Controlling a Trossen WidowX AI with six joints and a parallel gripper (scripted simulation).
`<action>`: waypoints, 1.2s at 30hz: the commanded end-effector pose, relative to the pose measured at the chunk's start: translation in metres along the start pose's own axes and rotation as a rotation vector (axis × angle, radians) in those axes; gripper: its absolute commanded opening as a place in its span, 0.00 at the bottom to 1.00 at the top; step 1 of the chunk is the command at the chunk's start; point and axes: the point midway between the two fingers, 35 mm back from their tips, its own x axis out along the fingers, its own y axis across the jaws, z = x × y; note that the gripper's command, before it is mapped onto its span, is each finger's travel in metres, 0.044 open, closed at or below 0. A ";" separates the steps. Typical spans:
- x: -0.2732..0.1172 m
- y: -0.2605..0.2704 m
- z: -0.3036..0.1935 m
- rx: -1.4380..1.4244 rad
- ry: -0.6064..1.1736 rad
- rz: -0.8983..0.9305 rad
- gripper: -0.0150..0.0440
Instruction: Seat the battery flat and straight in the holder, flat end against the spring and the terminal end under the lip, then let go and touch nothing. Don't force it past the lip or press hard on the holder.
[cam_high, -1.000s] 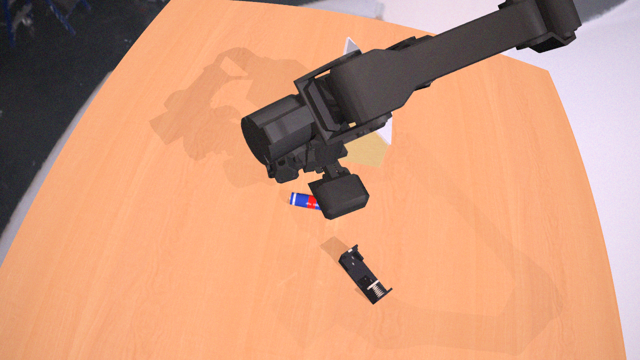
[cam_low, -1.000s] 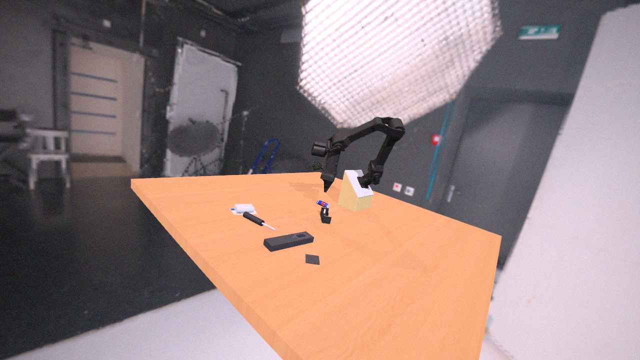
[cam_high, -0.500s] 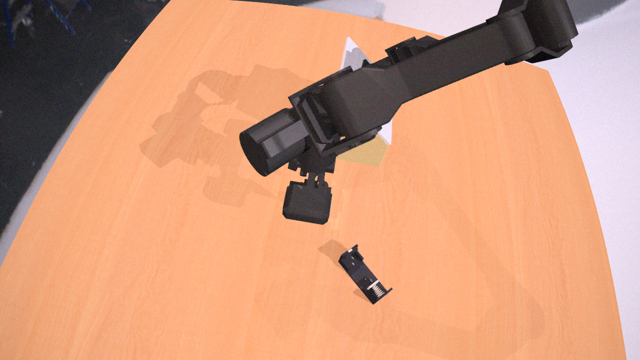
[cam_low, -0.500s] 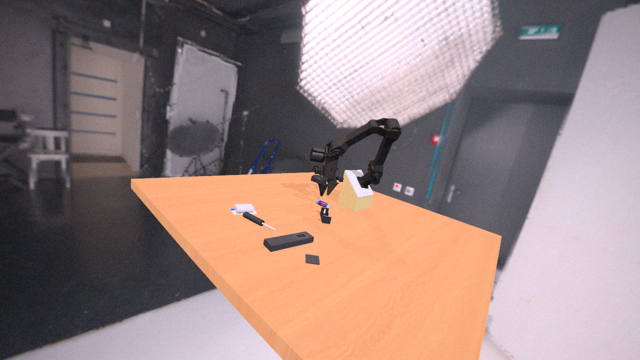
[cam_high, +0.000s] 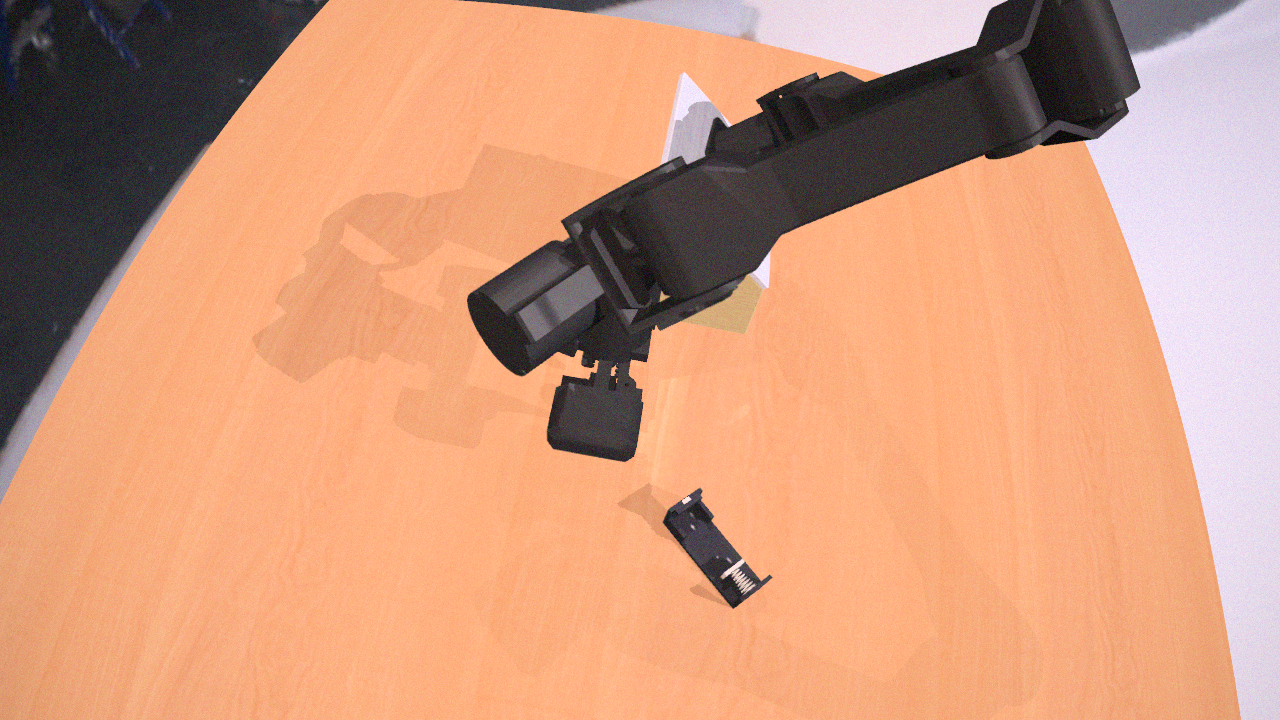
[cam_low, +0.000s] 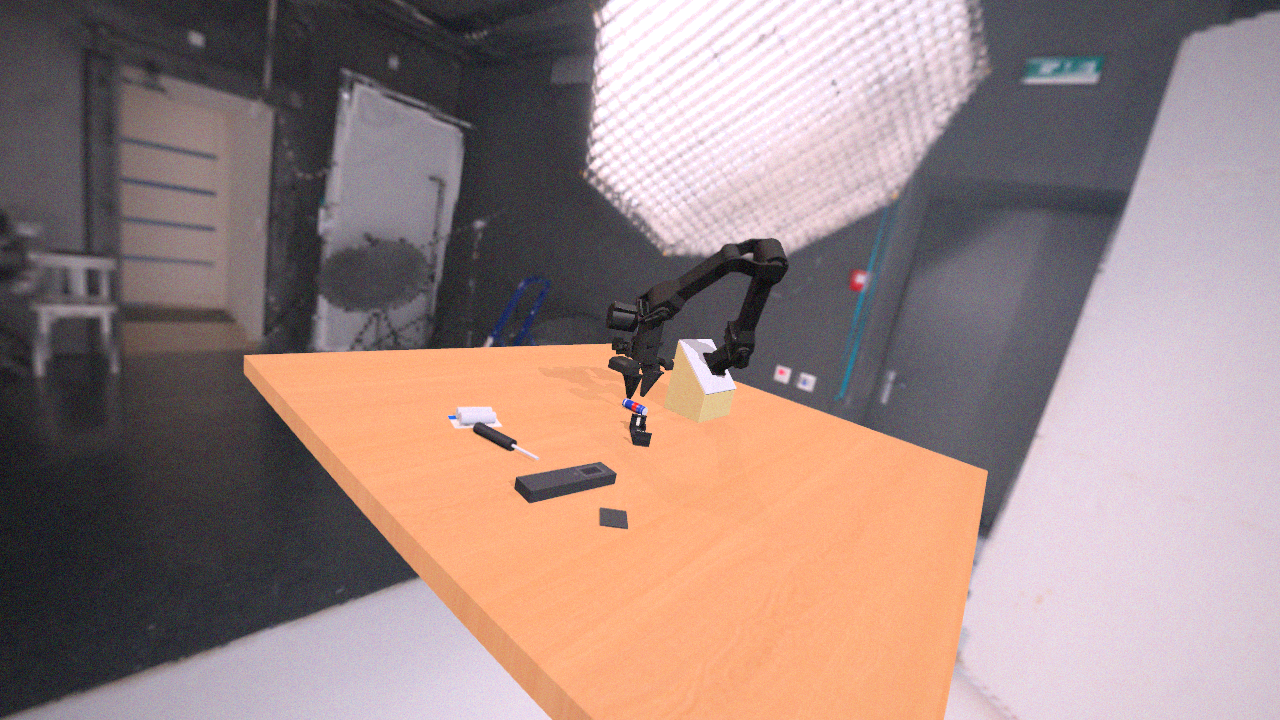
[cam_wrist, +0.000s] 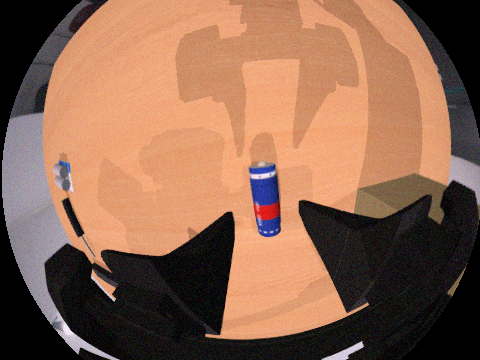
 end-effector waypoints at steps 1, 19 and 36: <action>0.007 -0.002 -0.001 0.009 0.007 -0.002 0.65; 0.033 -0.003 -0.003 0.009 0.011 -0.003 0.65; 0.012 -0.002 -0.001 0.010 0.008 -0.002 0.38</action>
